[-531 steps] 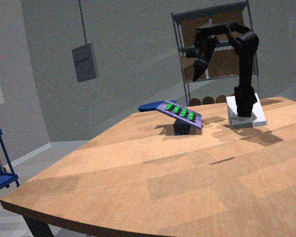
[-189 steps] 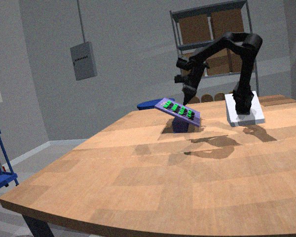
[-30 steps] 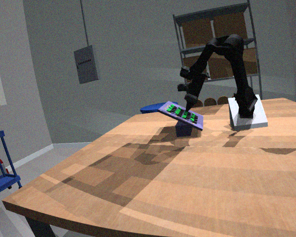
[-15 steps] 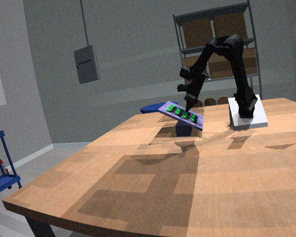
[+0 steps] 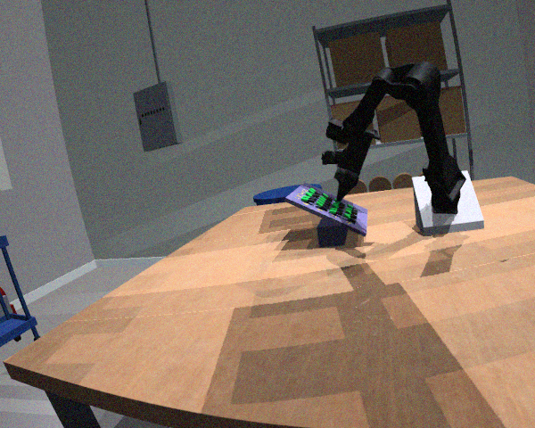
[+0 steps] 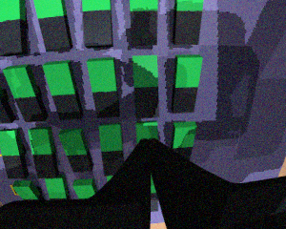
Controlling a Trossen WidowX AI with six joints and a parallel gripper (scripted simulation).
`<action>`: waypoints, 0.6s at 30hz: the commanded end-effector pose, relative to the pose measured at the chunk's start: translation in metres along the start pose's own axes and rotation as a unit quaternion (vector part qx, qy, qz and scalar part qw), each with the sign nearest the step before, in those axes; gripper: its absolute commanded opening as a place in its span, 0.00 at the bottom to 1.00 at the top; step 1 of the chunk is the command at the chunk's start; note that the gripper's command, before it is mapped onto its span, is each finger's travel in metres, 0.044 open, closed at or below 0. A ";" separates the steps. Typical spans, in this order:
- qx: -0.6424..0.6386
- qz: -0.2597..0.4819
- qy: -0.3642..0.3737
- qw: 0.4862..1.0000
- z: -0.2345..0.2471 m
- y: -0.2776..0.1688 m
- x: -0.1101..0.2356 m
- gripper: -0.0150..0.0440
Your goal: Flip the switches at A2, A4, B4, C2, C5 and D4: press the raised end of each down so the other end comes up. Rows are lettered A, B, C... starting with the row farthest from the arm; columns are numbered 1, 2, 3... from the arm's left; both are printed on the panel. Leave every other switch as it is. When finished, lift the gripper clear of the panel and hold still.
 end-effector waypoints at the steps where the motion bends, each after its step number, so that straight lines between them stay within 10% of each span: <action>1: 0.000 -0.011 -0.003 1.000 -0.003 0.001 0.034 0.25; 18: -0.001 -0.018 -0.002 1.000 0.016 -0.062 0.050 0.25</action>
Point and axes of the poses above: the point midway between the two fingers, 35 mm back from their tips, its own x axis back along the fingers, its own z axis across the jaws, y = z × x, the point moved 2 cm from there along x, back along the fingers, and after that the axes turned 5 degrees about -x, right-handed, at the moved point
